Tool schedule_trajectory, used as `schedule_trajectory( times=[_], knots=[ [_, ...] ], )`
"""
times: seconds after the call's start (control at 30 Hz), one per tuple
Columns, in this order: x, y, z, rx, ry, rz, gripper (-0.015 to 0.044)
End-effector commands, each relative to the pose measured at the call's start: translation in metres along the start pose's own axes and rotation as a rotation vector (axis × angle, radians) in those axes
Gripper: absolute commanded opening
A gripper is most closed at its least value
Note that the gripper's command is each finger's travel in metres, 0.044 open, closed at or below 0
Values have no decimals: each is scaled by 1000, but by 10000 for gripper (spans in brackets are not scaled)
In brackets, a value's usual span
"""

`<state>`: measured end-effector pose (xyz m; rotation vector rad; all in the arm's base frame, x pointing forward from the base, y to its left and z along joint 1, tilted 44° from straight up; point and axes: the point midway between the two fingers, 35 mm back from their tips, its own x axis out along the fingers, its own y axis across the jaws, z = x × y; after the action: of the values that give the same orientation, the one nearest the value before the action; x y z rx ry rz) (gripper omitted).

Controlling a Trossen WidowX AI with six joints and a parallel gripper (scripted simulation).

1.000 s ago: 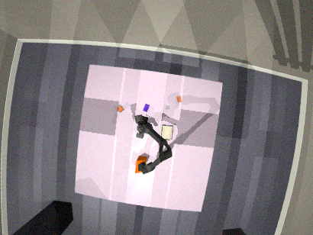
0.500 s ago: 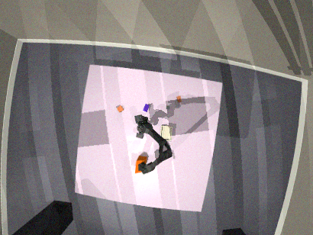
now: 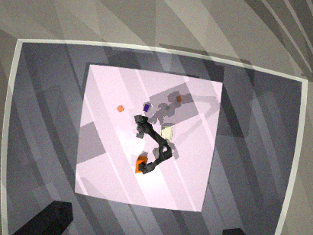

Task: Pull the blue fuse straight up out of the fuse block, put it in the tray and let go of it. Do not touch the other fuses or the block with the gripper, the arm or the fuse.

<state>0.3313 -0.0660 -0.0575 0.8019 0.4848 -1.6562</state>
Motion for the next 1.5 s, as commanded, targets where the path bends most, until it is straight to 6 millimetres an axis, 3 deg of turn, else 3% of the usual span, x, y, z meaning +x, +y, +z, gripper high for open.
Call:
schedule_trajectory(
  times=[0.0, 1.47],
  knots=[
    [-2, 0, 0, 5, 2, 0, 0],
    [-24, 0, 0, 2, 2, 1, 0]
  ],
)
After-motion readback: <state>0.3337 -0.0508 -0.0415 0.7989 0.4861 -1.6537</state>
